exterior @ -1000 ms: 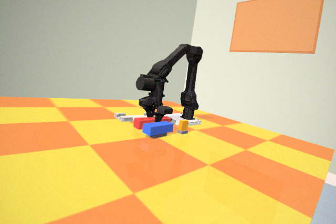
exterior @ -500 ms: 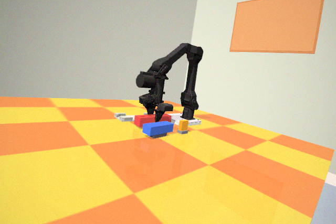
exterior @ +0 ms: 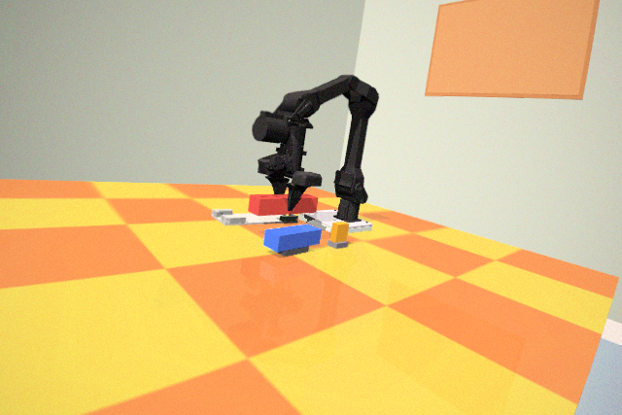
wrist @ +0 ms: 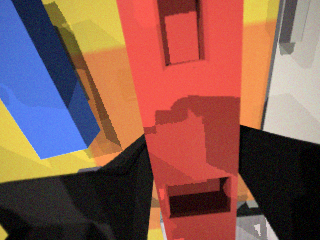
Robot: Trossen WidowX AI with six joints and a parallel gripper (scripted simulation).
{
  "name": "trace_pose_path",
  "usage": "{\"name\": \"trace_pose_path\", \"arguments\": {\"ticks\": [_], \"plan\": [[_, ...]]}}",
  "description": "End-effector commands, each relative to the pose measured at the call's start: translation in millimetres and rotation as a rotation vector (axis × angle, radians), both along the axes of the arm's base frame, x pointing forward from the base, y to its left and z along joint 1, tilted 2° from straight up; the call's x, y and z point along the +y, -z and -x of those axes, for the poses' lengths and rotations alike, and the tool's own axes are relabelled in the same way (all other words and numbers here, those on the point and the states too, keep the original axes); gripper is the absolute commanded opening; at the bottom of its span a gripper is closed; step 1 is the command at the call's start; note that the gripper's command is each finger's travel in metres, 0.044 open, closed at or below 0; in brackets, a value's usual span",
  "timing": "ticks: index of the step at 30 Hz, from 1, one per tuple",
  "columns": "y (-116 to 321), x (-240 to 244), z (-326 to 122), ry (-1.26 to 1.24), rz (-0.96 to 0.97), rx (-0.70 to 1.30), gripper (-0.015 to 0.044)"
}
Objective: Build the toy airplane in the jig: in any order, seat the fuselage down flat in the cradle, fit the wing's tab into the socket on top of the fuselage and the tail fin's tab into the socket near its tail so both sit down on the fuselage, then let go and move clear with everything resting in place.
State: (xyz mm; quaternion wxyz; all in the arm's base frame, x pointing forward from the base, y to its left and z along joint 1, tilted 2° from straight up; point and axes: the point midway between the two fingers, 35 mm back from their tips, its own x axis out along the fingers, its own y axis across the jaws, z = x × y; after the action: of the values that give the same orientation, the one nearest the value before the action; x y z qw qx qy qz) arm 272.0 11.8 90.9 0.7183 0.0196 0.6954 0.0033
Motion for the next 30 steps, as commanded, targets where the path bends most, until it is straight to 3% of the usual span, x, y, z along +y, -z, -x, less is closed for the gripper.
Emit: {"name": "trace_pose_path", "arguments": {"ticks": [1,19,30], "plan": [[-13.7,-0.8,-1.0,-0.002,0.002,-0.006,0.0],[-68.5,-2.6,9.5,-0.002,0.003,-0.006,0.0],[-57.1,-27.3,6.0,0.008,0.005,-0.006,0.0]]}}
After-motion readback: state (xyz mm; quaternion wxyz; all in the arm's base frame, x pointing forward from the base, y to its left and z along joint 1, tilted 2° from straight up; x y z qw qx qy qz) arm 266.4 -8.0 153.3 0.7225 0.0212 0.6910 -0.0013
